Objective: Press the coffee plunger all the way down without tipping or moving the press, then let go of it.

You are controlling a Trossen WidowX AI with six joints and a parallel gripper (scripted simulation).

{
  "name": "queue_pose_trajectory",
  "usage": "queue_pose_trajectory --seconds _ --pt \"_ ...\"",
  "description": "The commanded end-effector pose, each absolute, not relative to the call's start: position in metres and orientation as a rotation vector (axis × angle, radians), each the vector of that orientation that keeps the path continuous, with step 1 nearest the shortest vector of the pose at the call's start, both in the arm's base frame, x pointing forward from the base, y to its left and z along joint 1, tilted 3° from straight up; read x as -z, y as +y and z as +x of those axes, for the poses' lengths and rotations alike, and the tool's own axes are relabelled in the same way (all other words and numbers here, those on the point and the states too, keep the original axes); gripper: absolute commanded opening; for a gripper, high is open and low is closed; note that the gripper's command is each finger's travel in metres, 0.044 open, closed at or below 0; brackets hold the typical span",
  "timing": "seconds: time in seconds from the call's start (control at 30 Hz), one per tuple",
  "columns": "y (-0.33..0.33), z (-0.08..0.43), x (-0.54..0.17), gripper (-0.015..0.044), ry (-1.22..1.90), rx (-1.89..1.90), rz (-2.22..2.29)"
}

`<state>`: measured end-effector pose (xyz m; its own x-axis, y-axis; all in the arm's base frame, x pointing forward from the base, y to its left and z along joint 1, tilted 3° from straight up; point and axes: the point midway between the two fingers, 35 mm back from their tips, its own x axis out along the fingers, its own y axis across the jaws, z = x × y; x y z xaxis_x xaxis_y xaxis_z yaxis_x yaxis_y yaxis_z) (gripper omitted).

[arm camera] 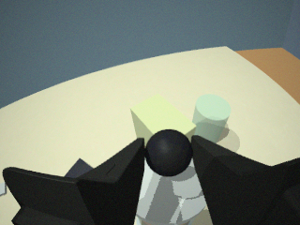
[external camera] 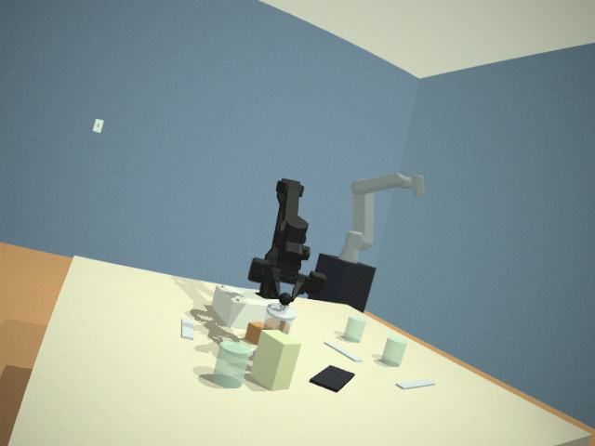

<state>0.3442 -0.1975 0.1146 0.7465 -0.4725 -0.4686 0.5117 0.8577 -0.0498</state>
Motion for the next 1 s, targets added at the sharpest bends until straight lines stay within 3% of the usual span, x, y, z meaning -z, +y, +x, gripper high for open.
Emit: queue_pose_trajectory --seconds 0.0,0.1,0.5,0.7,0.97 --pt "-0.197 0.344 -0.114 0.0124 0.491 0.539 0.084" --pt "-0.197 0.344 -0.114 0.0124 0.491 0.539 0.084" --pt "-0.197 0.344 -0.114 0.0439 0.491 0.539 0.084" --pt "-0.195 0.342 -0.124 0.044 0.493 0.539 0.084" --pt "-0.172 0.313 -0.191 0.044 0.508 0.535 0.083"
